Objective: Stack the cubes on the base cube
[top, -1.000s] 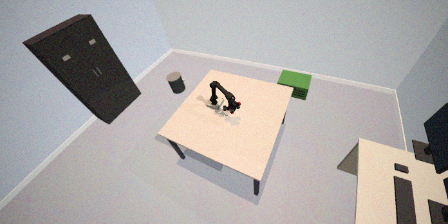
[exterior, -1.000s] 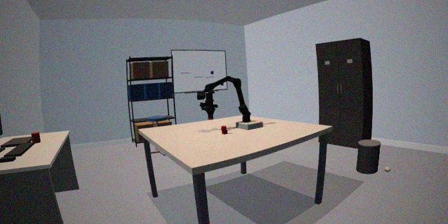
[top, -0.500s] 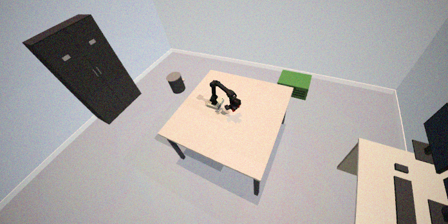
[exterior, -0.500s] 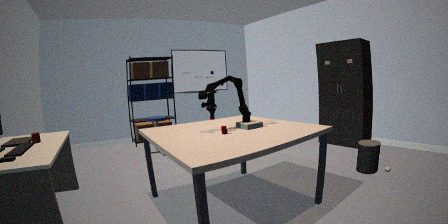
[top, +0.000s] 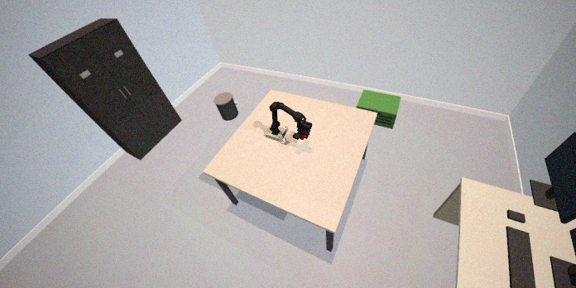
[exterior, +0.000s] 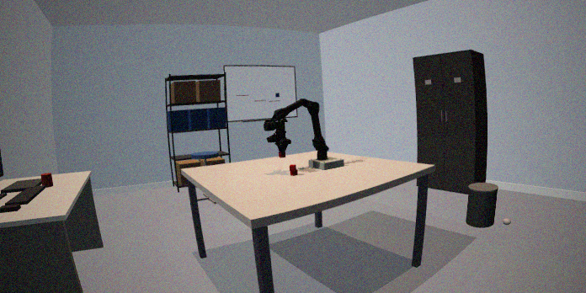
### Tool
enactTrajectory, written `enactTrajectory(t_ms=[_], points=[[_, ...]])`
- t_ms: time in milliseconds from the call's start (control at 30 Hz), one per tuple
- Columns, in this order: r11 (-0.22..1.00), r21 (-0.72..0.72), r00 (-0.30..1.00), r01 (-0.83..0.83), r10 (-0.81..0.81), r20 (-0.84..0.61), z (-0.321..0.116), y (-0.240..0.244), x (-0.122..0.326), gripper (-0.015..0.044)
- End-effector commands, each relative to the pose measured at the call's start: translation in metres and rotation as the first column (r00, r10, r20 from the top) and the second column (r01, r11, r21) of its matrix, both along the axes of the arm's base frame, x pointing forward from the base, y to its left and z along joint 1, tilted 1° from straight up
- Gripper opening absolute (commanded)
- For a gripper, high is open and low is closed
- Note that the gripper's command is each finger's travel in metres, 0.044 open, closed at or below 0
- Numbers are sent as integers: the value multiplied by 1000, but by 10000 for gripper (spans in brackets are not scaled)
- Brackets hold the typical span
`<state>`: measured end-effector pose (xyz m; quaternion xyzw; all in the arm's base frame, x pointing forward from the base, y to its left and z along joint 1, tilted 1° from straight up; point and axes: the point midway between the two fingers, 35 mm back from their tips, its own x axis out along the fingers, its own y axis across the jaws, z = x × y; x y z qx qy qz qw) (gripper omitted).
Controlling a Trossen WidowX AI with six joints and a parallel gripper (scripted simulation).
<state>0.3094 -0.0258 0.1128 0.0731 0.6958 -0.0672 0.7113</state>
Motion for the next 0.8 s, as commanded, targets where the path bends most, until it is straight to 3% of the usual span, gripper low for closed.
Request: enactTrajectory(t_ms=[0,367,767], points=[[988,-2,988,-156,156,3,-1,15,-3,105],[864,-8,864,-504,504,4,-3,48,-11,105],[596,-15,596,-803,803,3,-6,82,-24,105]])
